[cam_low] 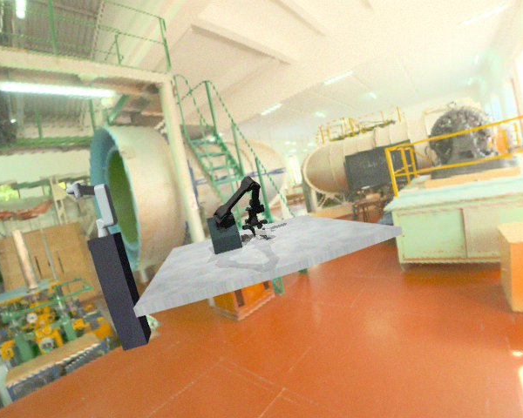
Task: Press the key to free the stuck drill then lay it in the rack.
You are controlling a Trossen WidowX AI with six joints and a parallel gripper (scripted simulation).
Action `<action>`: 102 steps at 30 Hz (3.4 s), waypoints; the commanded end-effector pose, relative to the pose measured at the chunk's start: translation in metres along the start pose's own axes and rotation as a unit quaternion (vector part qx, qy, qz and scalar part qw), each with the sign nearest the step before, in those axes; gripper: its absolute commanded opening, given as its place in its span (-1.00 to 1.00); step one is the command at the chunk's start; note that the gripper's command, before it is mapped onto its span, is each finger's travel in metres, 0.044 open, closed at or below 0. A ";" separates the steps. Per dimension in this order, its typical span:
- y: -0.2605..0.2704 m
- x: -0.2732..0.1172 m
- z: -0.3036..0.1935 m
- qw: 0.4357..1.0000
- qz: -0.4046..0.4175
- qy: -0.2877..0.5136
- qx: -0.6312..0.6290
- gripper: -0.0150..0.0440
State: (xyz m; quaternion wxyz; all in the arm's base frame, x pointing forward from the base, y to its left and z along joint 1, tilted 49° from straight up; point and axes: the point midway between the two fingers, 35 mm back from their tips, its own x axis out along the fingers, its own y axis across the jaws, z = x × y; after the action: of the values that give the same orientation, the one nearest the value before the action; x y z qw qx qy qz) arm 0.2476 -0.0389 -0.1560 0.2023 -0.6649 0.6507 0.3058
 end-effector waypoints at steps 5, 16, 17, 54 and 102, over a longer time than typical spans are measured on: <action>0.000 0.000 0.000 1.000 0.000 0.000 0.001 -0.49; 0.001 0.000 0.006 1.000 0.002 0.003 -0.004 -0.49; 0.001 0.000 0.007 1.000 0.002 0.003 -0.004 -0.49; 0.001 0.002 0.041 1.000 0.000 0.003 -0.004 0.04; 0.000 0.007 0.026 1.000 0.002 0.003 -0.004 1.00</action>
State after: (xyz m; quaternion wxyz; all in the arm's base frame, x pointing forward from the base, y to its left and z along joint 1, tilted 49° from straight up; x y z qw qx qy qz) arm 0.2438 -0.0245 -0.1812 0.2006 -0.6646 0.6508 0.3073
